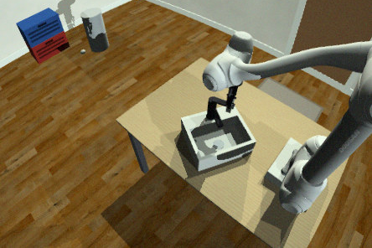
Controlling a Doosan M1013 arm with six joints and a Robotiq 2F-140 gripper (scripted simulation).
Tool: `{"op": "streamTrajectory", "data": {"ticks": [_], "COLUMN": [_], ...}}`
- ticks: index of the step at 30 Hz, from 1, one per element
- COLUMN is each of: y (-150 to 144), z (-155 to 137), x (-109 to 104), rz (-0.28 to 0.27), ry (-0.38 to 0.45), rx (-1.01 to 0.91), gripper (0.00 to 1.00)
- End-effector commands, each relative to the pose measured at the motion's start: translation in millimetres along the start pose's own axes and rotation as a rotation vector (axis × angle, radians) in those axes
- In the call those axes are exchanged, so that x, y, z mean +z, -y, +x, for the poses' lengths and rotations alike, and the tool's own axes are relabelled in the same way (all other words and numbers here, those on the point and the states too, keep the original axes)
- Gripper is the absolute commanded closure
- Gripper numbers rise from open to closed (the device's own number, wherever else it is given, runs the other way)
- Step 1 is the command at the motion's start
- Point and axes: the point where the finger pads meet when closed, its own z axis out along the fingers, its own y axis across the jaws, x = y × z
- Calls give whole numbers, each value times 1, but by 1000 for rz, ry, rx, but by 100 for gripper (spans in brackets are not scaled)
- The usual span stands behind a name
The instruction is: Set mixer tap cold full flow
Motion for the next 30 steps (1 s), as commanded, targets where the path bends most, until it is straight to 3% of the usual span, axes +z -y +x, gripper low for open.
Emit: {"op": "streamTrajectory", "data": {"ticks": [1,22,30], "y": [1,1,1], "z": [1,1,-3], "x": [3,2,-12], "rz": [-1,-1,-1], "ry": [-3,-3,-3], "rx": [-2,-2,-2], "gripper": [100,100,100]}}
